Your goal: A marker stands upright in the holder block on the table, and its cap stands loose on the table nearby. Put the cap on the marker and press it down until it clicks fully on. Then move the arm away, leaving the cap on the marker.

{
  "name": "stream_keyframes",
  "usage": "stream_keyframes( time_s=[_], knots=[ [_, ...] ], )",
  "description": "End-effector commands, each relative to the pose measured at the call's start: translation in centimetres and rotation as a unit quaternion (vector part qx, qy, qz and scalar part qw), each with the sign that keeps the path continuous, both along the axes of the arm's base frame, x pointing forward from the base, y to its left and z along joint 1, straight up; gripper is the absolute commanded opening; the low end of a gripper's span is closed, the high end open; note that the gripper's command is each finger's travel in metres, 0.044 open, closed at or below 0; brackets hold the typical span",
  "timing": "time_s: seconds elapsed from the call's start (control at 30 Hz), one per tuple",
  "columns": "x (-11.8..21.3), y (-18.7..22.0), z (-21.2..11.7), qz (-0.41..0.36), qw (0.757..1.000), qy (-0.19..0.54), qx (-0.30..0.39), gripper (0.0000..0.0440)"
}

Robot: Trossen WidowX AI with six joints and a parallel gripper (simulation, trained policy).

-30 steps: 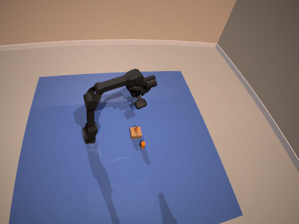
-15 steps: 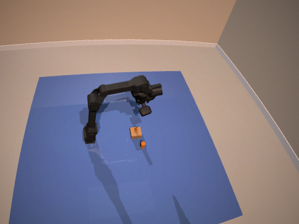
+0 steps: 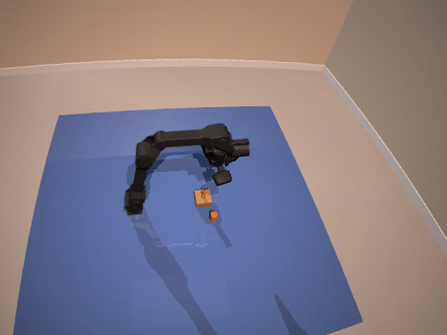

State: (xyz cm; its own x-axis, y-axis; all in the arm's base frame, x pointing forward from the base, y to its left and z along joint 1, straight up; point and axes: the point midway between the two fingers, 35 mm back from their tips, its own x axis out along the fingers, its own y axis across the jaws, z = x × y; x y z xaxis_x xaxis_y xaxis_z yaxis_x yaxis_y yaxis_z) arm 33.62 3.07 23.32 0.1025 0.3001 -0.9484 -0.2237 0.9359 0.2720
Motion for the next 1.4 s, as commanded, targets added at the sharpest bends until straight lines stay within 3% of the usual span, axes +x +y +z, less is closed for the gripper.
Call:
stream_keyframes(
  time_s=[0.0,1.37],
  knots=[
    [0.3,-1.0,-0.2,-0.002,1.000,0.000,-0.008,0.0332],
    [1.2,-11.5,-7.2,-0.028,0.992,0.083,-0.095,0.0324]
  ],
)
